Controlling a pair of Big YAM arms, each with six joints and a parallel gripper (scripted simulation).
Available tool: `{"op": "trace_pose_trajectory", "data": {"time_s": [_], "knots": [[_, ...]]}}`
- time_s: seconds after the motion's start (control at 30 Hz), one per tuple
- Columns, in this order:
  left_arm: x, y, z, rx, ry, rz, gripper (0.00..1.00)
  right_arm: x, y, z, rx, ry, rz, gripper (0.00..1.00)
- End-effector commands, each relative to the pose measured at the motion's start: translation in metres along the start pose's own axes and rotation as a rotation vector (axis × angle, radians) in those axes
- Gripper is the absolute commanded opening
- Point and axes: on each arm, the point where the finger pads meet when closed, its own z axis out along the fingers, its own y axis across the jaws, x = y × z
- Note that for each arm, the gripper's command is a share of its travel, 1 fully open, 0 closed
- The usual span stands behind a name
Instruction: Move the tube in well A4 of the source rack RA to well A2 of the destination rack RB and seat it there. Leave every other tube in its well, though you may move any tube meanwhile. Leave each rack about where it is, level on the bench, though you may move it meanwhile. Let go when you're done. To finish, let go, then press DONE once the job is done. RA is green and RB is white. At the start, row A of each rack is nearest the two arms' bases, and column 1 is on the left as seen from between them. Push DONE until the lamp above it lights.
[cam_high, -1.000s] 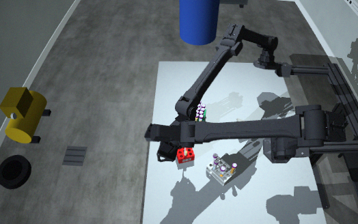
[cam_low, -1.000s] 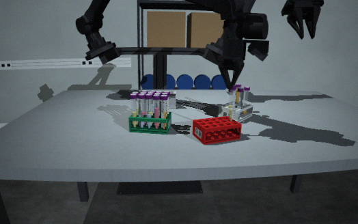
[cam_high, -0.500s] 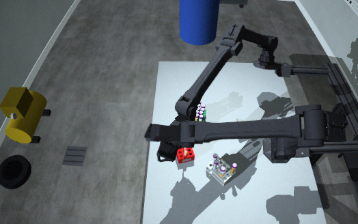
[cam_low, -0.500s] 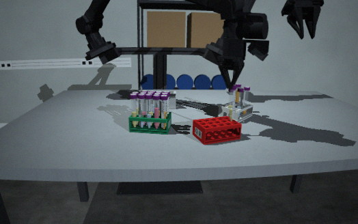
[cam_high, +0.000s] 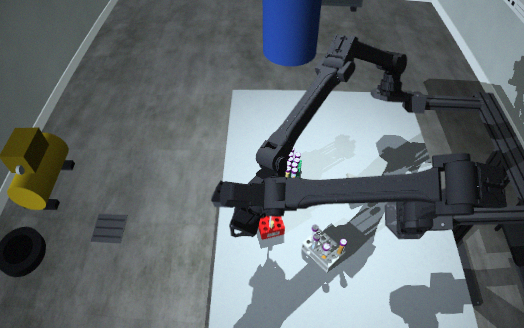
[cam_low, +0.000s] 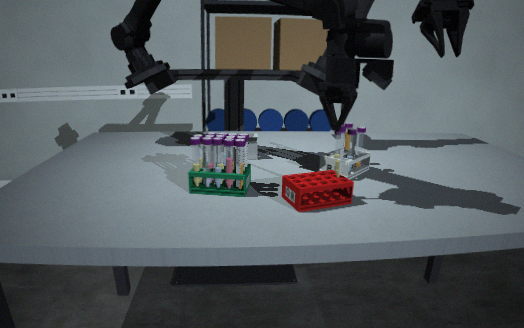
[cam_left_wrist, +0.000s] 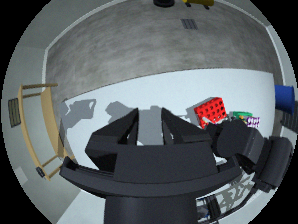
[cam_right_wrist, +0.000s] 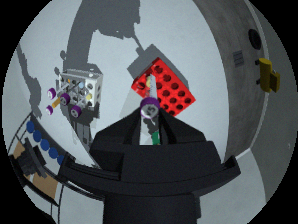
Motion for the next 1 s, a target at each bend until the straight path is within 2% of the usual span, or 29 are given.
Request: {"op": "trace_pose_trajectory", "data": {"time_s": [0.0, 0.97], "knots": [[-0.015, 0.008, -0.008, -0.011, -0.031, -0.013, 0.30, -0.010, -0.009, 0.004, 0.003, -0.011, 0.007, 0.00], [-0.015, 0.008, -0.008, -0.011, -0.031, -0.013, 0.30, -0.015, -0.013, 0.019, 0.006, -0.028, 0.016, 0.00]]}}
